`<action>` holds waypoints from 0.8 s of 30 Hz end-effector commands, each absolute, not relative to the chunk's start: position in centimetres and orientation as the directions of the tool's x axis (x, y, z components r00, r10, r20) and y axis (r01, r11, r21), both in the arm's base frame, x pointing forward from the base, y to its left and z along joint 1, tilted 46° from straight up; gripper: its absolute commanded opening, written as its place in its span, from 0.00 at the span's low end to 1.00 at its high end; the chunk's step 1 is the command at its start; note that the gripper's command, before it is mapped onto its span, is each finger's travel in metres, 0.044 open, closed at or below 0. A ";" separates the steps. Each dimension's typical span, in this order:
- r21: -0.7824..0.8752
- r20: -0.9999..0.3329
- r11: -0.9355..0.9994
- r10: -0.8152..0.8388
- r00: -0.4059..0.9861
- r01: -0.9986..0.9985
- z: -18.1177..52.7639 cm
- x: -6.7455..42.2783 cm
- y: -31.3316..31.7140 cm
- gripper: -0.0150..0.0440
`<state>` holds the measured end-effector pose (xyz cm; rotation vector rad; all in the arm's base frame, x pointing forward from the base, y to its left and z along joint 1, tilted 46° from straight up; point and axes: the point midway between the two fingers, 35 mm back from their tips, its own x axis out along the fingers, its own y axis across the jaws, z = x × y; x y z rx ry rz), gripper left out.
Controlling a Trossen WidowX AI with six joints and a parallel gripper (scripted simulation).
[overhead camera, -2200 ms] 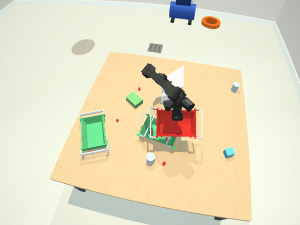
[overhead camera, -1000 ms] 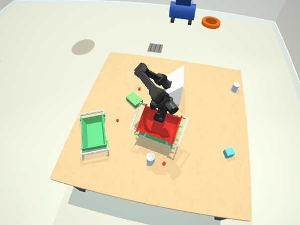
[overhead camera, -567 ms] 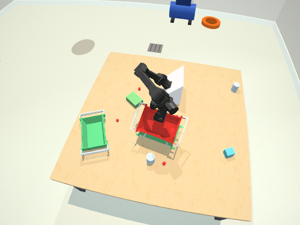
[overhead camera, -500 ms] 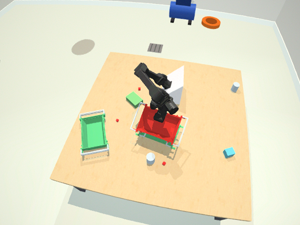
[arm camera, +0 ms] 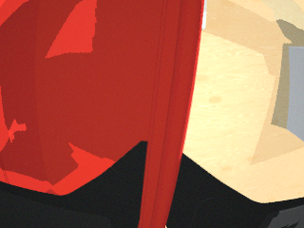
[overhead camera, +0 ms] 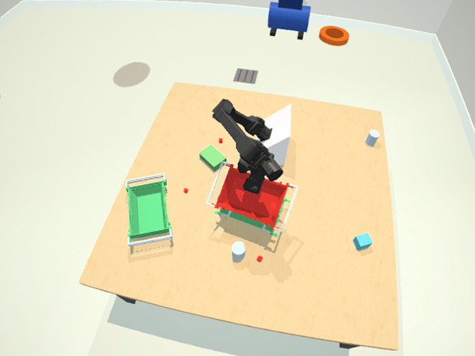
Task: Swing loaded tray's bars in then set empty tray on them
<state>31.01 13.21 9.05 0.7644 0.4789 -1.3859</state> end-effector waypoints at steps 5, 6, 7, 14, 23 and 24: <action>0.213 -0.705 0.018 -0.689 0.166 0.977 8.9 31.1 13.1 0.25; 0.213 -0.705 0.018 -0.689 0.167 0.977 8.8 31.2 13.0 0.25; 0.213 -0.705 0.018 -0.689 0.167 0.977 8.7 31.2 12.9 0.25; 0.213 -0.705 0.018 -0.689 0.167 0.977 7.8 31.4 12.1 0.25; 0.214 -0.705 0.019 -0.689 0.167 0.977 6.8 31.7 11.1 0.25; 0.214 -0.705 0.019 -0.689 0.167 0.977 6.6 31.7 11.0 0.25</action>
